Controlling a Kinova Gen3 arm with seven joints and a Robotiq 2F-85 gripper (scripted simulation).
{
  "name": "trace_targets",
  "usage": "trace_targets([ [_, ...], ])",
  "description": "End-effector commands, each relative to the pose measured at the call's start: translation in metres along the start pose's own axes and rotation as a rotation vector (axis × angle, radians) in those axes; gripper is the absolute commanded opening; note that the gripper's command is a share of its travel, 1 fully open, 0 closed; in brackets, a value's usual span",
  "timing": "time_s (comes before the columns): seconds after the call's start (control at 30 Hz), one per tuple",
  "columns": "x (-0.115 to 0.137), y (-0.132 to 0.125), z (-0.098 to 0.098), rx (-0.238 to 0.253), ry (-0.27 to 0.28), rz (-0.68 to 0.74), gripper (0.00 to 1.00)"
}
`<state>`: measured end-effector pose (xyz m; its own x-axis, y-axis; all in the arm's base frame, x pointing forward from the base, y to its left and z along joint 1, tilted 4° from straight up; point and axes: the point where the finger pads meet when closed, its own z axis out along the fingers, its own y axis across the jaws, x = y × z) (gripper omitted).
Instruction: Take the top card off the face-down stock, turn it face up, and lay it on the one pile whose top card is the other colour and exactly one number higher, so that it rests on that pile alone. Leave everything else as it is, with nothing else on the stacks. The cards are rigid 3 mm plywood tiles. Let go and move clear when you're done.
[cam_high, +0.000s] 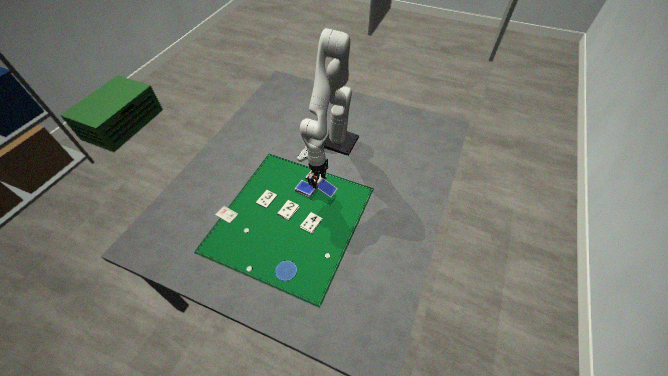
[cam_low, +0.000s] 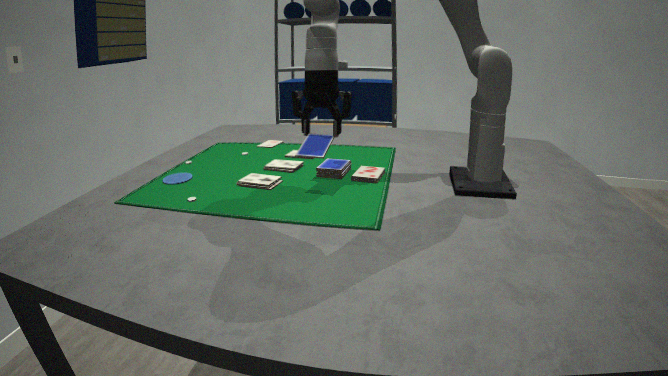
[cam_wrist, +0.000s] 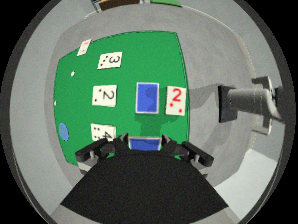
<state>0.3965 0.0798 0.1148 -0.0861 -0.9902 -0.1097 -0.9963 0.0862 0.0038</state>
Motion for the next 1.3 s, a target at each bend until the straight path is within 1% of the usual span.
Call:
trace_targets([
  [0.0,-0.009,0.001,0.000,-0.004,0.038,-0.014,0.71],
  [0.1,-0.009,0.001,0.000,-0.003,0.074,-0.014,0.71],
  [0.17,-0.009,0.001,0.000,-0.003,0.074,-0.014,0.71],
  [0.2,-0.010,0.001,0.000,-0.003,0.083,-0.010,0.71],
  [0.67,-0.015,0.001,0.000,0.002,0.287,-0.006,0.71],
  [0.73,-0.015,0.001,0.000,0.002,0.287,-0.006,0.71],
  [0.8,-0.016,0.002,0.001,-0.002,0.323,-0.020,0.71],
  [0.87,-0.016,0.002,0.001,0.003,0.360,-0.004,0.71],
  [1.0,-0.018,0.002,0.001,0.003,0.447,-0.015,0.71],
  [1.23,-0.020,0.002,0.003,0.004,0.623,-0.019,0.71],
  [1.27,-0.020,0.002,0.003,0.004,0.623,-0.019,0.71],
])
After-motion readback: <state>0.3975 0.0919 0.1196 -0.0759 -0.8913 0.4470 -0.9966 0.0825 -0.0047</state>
